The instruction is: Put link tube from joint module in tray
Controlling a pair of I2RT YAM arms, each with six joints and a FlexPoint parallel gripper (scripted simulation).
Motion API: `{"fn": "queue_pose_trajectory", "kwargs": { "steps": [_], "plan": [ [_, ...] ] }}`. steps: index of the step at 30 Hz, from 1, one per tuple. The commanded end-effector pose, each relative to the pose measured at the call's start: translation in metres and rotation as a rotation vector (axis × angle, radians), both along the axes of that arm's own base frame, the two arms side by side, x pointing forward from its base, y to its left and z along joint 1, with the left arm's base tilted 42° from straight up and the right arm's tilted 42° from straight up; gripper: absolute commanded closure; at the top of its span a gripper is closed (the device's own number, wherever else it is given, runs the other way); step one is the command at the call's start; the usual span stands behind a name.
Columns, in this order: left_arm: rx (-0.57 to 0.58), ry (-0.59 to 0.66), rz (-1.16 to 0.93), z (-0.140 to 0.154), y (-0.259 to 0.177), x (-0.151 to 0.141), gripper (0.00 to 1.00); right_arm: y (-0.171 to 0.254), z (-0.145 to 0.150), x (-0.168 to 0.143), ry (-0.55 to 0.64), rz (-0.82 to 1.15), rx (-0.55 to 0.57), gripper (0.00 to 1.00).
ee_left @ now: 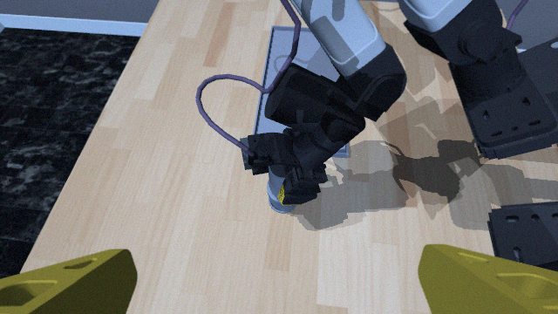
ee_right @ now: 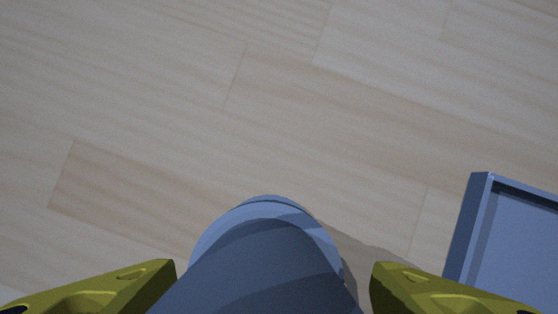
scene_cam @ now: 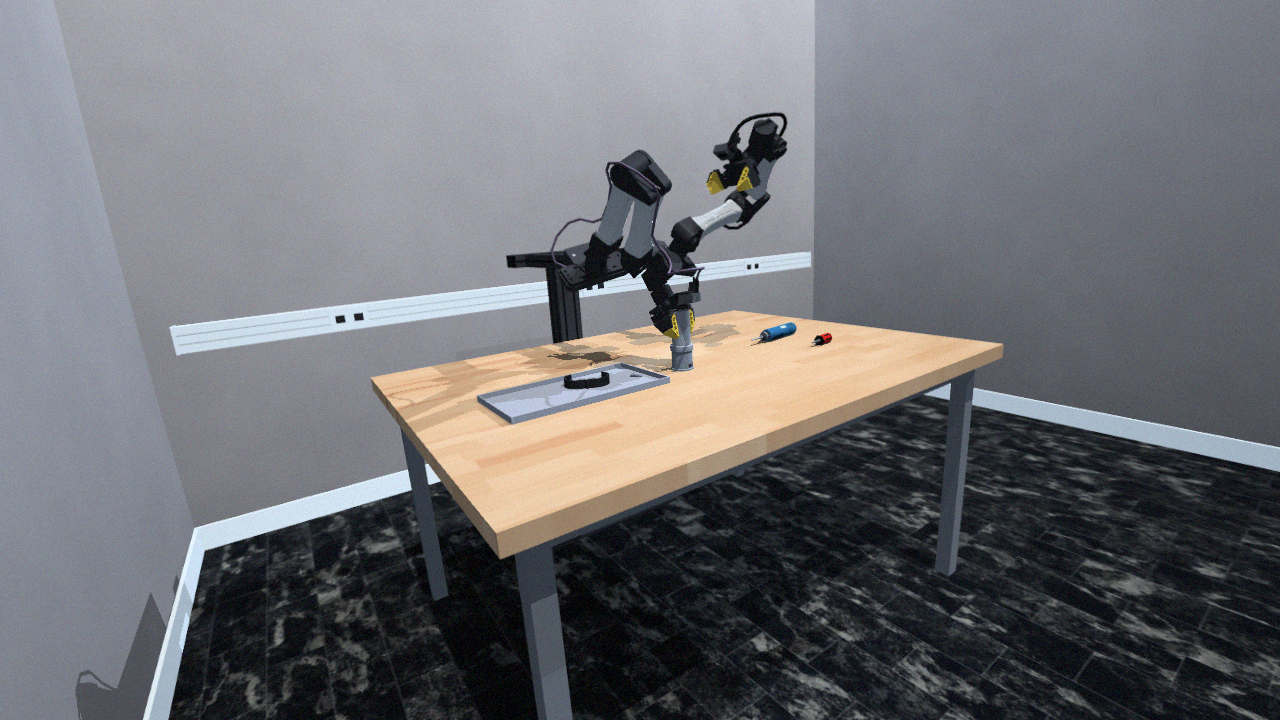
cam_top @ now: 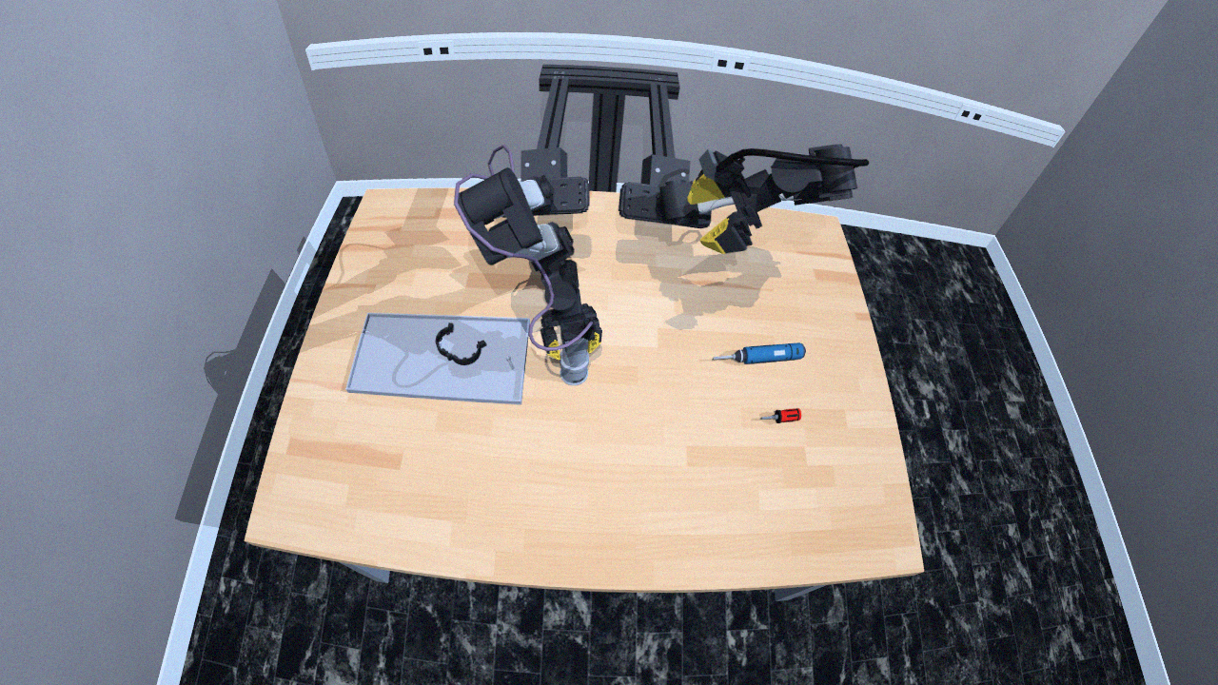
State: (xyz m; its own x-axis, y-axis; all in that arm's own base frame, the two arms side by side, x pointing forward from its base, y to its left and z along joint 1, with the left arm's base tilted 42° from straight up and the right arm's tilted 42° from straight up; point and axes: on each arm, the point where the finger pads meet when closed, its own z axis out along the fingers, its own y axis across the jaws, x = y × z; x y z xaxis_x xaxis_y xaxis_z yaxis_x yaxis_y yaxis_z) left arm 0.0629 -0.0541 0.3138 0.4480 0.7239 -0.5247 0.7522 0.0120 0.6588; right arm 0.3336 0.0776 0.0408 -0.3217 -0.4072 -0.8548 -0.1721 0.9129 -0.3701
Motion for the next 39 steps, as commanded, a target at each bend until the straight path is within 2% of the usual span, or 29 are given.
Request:
{"fn": "queue_pose_trajectory", "kwargs": {
  "steps": [1,13,14,17,22,26,39],
  "plan": [
    [-0.005,0.000,0.000,0.003,-0.001,0.000,0.00,0.000,0.001,0.001,-0.011,0.012,-0.002,0.33],
    [-0.005,0.000,0.000,0.003,-0.001,0.000,0.00,0.000,0.000,0.000,-0.007,0.011,-0.005,0.34],
    [-0.005,0.000,0.000,0.003,-0.001,0.000,0.00,-0.003,-0.003,0.000,0.003,-0.001,-0.008,0.23],
    [-0.005,0.000,0.000,0.003,-0.001,0.000,0.00,-0.004,0.000,-0.002,-0.002,-0.028,-0.005,0.23],
    [-0.005,0.000,0.000,0.003,-0.001,0.000,0.00,0.012,0.027,-0.001,-0.085,0.003,0.000,0.23],
    [-0.005,0.000,0.000,0.003,-0.001,0.000,0.00,0.017,0.032,-0.002,-0.092,0.027,-0.007,0.23],
    [-0.005,0.000,0.000,0.003,-0.001,0.000,0.00,0.008,0.036,-0.055,0.001,-0.007,-0.002,0.23]
  ]
}}
